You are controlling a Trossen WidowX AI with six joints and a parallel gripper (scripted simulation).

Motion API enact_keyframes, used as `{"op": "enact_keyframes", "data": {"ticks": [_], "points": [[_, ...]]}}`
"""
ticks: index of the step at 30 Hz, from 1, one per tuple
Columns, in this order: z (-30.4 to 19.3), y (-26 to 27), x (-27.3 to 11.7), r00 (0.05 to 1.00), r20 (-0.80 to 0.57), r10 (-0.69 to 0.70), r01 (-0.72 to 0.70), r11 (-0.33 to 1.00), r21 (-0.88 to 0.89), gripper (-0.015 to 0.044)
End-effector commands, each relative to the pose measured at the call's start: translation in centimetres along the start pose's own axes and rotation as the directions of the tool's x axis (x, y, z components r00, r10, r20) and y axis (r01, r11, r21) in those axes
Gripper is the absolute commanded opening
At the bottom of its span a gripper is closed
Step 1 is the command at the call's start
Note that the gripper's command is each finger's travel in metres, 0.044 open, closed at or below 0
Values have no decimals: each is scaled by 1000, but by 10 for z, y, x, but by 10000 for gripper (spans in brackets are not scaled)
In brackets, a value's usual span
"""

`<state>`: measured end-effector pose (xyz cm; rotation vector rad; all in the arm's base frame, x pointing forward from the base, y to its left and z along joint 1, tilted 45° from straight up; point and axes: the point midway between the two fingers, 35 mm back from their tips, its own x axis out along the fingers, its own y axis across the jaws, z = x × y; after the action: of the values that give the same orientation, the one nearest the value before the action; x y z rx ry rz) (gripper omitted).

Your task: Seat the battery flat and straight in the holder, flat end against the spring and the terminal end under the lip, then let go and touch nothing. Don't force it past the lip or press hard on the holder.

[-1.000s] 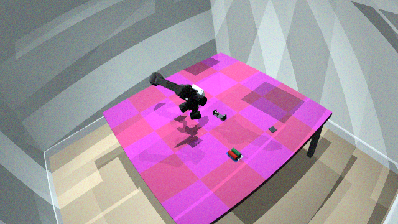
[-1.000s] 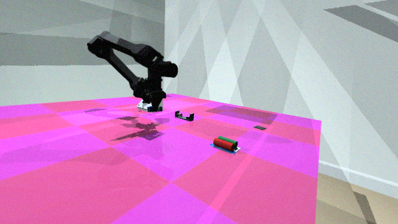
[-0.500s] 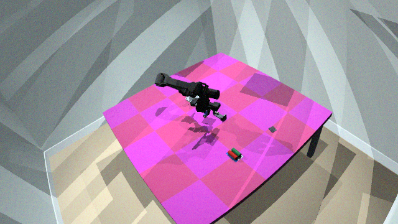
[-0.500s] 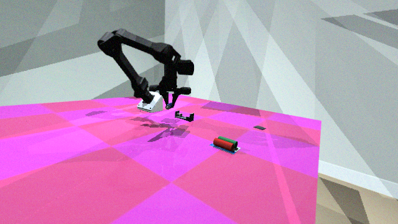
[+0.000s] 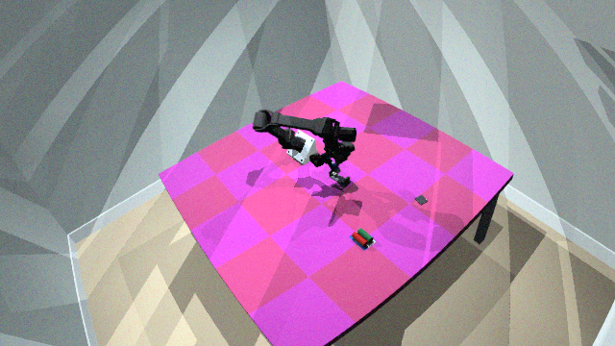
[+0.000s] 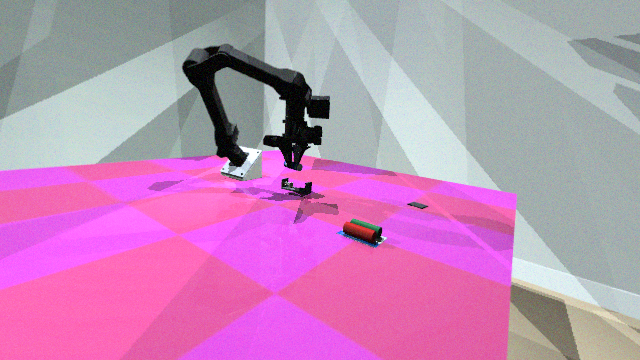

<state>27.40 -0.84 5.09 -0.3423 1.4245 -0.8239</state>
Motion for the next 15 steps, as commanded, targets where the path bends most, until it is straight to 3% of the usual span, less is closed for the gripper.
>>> {"op": "enact_keyframes", "data": {"ticks": [1,15], "points": [[-1,19,-3,1000,3,3,-3,974,-225,81],[1,24,6,998,56,18,-3,964,-266,81]]}}
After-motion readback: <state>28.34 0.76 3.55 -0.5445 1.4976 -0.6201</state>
